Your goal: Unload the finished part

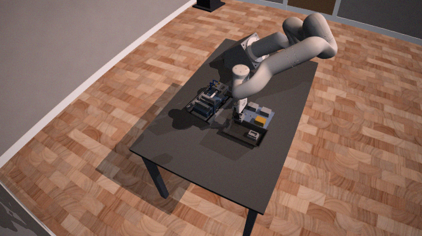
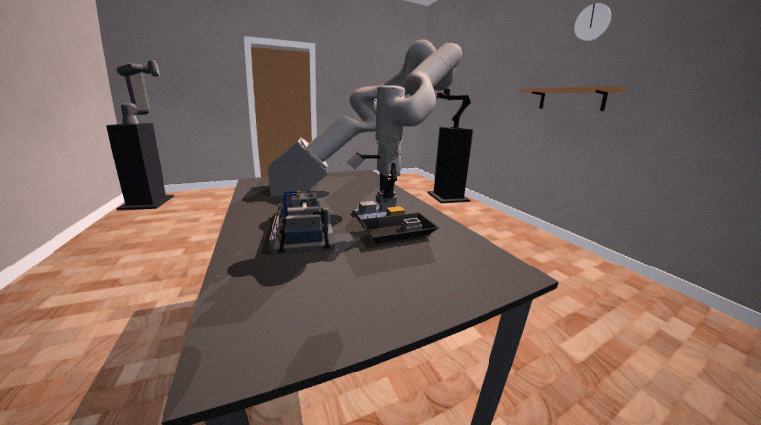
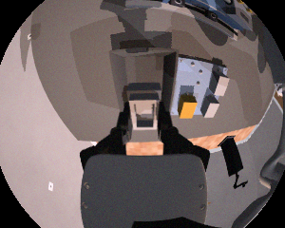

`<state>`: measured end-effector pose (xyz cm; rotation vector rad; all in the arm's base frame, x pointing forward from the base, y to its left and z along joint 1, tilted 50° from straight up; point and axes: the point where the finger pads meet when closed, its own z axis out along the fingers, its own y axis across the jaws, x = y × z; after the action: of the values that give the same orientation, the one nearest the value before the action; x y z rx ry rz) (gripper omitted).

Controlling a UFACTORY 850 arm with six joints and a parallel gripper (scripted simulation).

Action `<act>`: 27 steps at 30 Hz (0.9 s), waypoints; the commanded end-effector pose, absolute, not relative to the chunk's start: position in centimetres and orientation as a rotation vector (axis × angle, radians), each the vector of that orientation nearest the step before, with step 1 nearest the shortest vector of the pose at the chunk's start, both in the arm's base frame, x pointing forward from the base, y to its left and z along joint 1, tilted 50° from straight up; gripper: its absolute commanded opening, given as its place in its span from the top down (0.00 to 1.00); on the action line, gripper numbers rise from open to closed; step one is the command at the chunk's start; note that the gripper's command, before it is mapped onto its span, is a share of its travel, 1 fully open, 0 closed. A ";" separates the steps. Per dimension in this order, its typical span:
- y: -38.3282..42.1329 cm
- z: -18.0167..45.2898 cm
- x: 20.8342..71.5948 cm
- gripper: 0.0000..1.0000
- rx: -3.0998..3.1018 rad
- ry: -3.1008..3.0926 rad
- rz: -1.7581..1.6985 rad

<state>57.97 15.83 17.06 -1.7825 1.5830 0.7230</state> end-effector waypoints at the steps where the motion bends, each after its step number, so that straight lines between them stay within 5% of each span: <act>1: 15.8 17.1 58.0 1.00 -1.782 1.583 0.721; 27: 17.0 16.1 58.1 1.00 -1.782 1.583 0.721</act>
<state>57.97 16.87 16.18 -1.7825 1.5833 0.7236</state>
